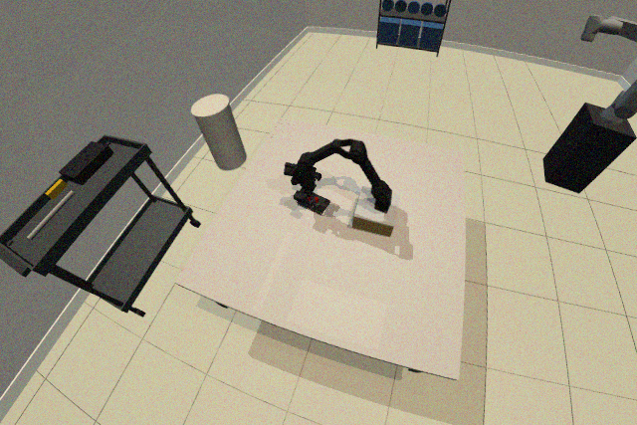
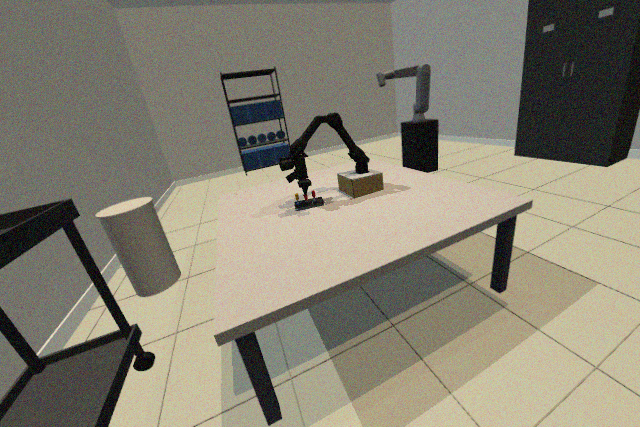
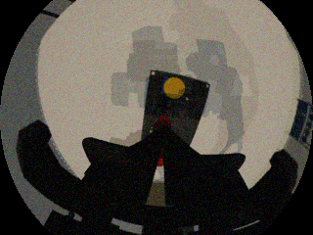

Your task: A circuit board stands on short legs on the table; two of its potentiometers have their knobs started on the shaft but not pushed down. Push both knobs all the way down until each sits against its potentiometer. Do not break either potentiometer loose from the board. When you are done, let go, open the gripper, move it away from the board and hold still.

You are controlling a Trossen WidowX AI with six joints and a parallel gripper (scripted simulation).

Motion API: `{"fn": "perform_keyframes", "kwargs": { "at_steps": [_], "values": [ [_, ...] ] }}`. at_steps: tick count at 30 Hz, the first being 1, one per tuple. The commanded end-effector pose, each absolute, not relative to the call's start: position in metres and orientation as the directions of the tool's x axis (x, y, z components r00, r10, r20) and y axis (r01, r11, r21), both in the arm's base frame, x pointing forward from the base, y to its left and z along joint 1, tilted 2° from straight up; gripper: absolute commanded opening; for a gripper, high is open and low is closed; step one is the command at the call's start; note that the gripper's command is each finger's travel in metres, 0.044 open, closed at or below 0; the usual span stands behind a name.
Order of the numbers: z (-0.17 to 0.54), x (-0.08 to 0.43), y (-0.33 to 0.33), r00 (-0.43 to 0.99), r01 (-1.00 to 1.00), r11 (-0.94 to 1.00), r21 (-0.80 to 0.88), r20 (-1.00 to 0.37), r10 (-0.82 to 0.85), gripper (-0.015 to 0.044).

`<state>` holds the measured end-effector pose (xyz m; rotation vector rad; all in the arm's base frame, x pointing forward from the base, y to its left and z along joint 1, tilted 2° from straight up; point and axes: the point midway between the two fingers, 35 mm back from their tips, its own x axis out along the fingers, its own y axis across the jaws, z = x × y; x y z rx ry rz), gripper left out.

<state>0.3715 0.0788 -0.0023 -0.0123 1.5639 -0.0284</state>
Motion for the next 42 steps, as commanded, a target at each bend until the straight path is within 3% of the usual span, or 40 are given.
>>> {"fn": "perform_keyframes", "kwargs": {
  "at_steps": [1,42],
  "values": [
    [-0.0082,0.3723,0.0794,0.005,0.007,1.0,-0.021,-1.0,-0.022,0.0],
    [-0.0137,0.3723,0.0793,0.005,0.007,1.0,-0.021,-1.0,-0.022,0.0]
  ]
}}
